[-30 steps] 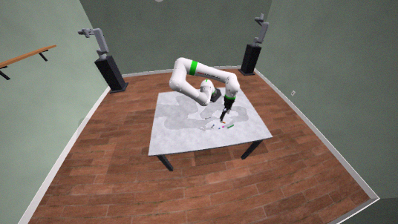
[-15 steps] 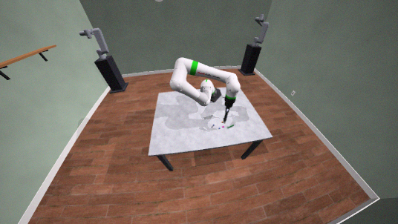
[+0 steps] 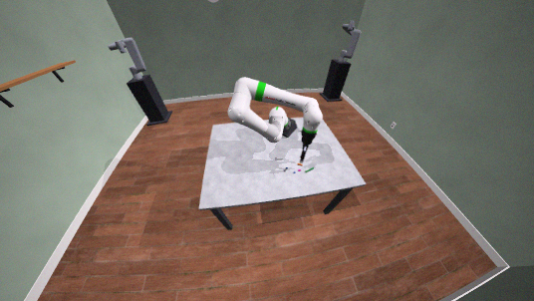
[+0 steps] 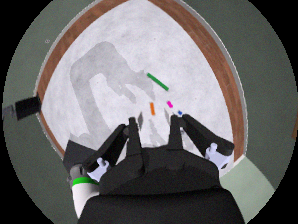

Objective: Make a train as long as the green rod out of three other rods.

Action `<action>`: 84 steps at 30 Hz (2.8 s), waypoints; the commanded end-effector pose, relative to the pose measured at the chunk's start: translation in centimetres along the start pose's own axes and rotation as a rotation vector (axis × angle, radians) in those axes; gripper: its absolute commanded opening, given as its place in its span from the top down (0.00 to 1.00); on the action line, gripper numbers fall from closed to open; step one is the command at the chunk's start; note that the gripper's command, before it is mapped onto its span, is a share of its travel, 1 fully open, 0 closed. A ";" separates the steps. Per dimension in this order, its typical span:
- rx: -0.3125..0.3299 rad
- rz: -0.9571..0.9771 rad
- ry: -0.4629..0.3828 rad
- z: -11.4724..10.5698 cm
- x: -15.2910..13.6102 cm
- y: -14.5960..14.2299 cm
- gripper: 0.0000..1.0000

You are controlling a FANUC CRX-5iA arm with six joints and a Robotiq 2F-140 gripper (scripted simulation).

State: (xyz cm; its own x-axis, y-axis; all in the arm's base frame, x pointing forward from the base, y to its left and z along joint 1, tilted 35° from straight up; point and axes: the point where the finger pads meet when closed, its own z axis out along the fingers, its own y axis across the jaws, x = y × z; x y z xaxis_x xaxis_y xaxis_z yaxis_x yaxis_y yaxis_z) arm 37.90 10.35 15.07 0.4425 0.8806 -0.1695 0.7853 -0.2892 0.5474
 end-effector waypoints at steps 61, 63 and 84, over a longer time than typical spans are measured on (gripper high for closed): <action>0.000 0.004 -0.008 3.3 -0.2 -0.2 0.85; 0.000 0.004 -0.008 3.6 -0.2 -0.2 0.85; 0.000 0.004 -0.008 5.1 -0.3 -0.2 0.85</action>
State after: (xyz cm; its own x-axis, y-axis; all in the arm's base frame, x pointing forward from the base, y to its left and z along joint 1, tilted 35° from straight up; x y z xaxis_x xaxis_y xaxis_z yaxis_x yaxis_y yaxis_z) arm 39.77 8.28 10.86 0.4490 0.8763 -0.1743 0.7837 -0.2926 0.5479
